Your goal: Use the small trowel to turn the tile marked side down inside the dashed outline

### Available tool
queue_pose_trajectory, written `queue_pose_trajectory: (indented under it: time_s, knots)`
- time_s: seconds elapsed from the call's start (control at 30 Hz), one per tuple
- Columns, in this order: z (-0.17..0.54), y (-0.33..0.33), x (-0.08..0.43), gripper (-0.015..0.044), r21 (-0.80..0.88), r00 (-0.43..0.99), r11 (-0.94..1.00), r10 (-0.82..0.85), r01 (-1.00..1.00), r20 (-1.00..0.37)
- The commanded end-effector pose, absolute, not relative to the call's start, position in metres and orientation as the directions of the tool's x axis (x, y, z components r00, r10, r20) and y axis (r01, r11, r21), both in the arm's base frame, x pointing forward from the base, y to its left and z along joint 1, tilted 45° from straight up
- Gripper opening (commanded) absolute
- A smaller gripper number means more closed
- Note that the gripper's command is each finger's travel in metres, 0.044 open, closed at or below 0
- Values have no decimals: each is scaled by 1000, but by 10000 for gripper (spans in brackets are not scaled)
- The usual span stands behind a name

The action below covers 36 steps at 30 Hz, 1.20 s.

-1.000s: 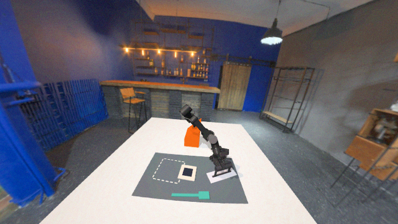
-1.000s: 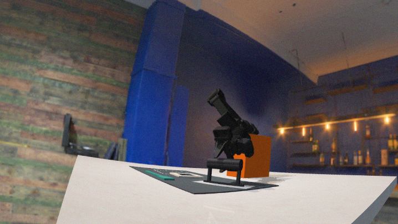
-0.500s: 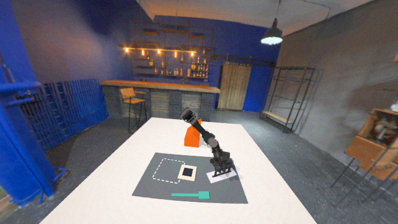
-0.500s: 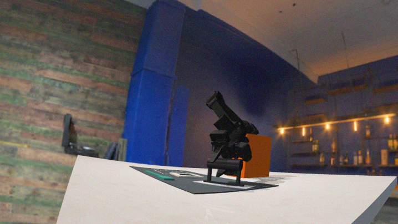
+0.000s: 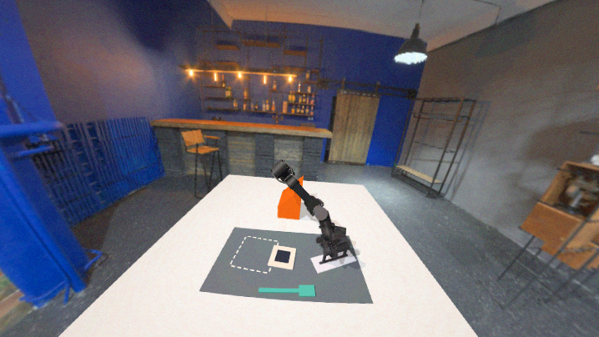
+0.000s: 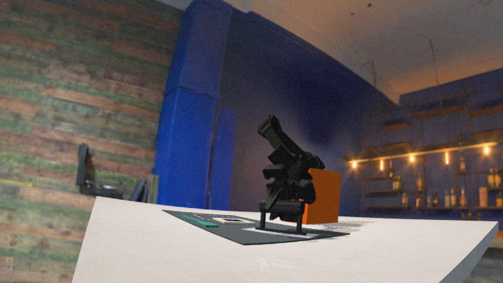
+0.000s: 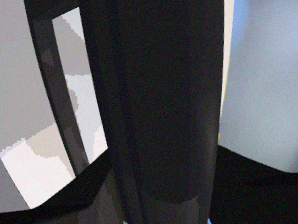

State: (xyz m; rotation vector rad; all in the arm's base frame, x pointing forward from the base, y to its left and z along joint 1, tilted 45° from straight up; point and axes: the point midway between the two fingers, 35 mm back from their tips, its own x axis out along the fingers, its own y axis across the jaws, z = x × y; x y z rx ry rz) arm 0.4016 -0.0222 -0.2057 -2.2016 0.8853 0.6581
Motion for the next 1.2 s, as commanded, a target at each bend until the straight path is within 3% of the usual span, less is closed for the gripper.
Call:
queue_pose_trajectory:
  time_s: [0.0,0.37,0.8,1.17]
  knots:
    - [-206,-22,402,89,-388,643,-552,-400,-738,-653]
    - [-206,-21,402,0,-388,643,-552,-399,-738,-654]
    - [-162,20,412,0,-393,644,-548,-401,-739,-651]
    - [-134,-24,416,0,-564,661,-364,-543,-741,-518]
